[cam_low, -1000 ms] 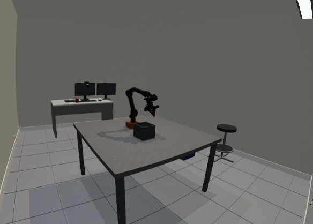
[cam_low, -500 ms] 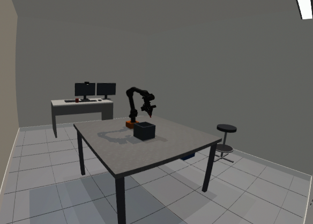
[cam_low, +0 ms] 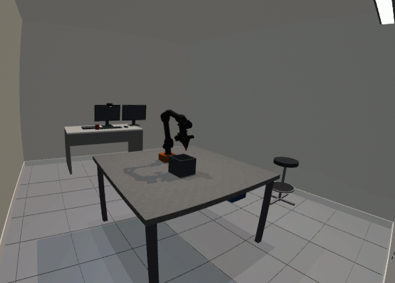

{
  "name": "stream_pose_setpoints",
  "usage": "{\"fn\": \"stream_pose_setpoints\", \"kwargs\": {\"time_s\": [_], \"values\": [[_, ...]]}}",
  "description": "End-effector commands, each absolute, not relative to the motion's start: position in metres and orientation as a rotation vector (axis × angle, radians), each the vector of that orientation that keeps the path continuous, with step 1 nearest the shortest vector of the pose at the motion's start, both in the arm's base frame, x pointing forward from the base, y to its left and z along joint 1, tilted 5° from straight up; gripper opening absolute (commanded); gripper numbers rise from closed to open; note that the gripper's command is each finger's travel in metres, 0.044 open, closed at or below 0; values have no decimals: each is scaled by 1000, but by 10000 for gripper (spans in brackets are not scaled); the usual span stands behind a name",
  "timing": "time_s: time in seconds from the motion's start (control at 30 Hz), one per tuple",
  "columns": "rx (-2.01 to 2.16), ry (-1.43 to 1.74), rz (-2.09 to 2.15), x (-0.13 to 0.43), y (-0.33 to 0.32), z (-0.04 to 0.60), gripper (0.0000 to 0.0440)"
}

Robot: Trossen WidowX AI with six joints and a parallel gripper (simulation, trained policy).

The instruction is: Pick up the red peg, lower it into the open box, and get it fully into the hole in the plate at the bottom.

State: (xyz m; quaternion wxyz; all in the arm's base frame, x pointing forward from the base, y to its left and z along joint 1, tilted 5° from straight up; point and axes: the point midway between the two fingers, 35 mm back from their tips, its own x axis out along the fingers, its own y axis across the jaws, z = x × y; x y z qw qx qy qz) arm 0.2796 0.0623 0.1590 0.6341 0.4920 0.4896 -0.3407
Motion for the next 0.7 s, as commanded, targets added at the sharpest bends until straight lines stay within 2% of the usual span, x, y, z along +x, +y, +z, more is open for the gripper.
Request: {"fn": "stream_pose_setpoints", "kwargs": {"time_s": [0.0,0.67], "values": [[1109,1126,-804,284,52,156,0],[1069,1178,-860,306,18,135,0]]}}
